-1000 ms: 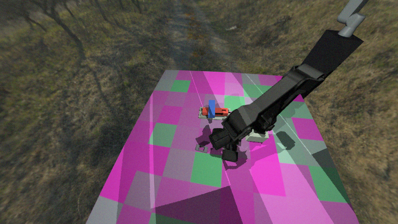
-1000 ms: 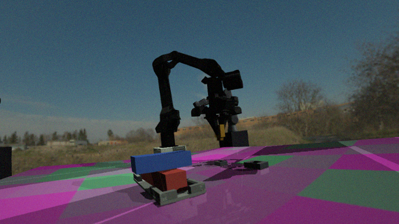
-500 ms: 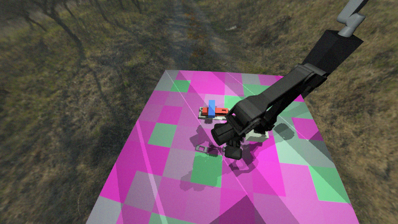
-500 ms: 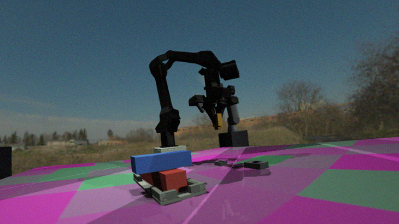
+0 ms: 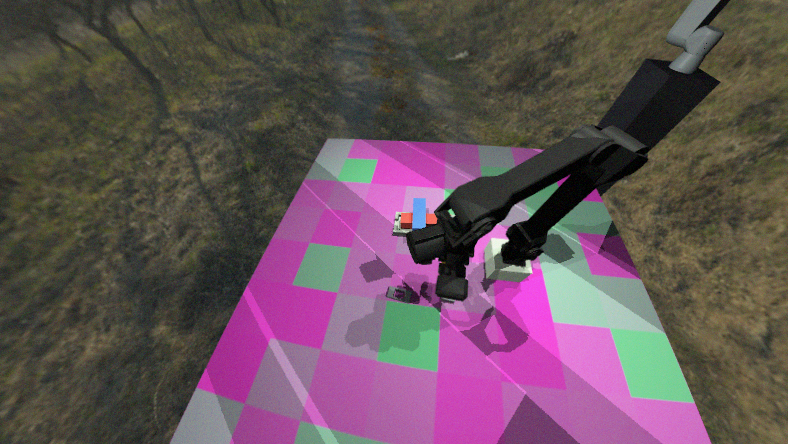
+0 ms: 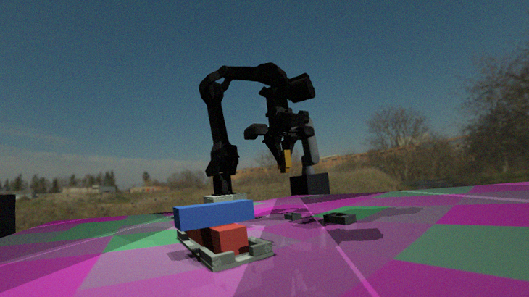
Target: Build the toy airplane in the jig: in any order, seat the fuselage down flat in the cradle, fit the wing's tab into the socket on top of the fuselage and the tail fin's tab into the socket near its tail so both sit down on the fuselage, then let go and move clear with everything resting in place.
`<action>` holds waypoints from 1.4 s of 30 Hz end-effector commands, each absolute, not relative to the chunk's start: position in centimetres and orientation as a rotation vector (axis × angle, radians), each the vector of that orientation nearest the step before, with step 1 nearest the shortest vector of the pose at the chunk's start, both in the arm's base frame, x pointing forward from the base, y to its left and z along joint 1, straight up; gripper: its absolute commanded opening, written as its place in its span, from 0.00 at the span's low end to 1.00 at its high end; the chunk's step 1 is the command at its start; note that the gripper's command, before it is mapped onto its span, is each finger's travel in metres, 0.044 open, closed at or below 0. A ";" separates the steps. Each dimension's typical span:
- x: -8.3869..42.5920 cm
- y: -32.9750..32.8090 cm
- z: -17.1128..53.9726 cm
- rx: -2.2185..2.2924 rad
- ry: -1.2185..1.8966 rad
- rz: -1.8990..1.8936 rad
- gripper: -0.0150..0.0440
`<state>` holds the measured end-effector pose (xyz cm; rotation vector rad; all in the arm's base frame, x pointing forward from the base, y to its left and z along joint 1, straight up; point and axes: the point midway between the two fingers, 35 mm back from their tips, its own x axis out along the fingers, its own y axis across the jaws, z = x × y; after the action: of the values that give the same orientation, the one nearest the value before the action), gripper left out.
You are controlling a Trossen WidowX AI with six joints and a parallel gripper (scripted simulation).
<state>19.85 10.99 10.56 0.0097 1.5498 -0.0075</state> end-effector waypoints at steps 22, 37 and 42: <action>23.2 3.8 9.1 -0.033 1.545 0.027 0.25; 24.0 -0.8 8.3 -0.058 1.544 0.044 0.25; 24.0 -2.4 8.0 -0.066 1.544 0.050 0.25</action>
<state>23.93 -1.22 8.23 -0.0591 1.5465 0.0418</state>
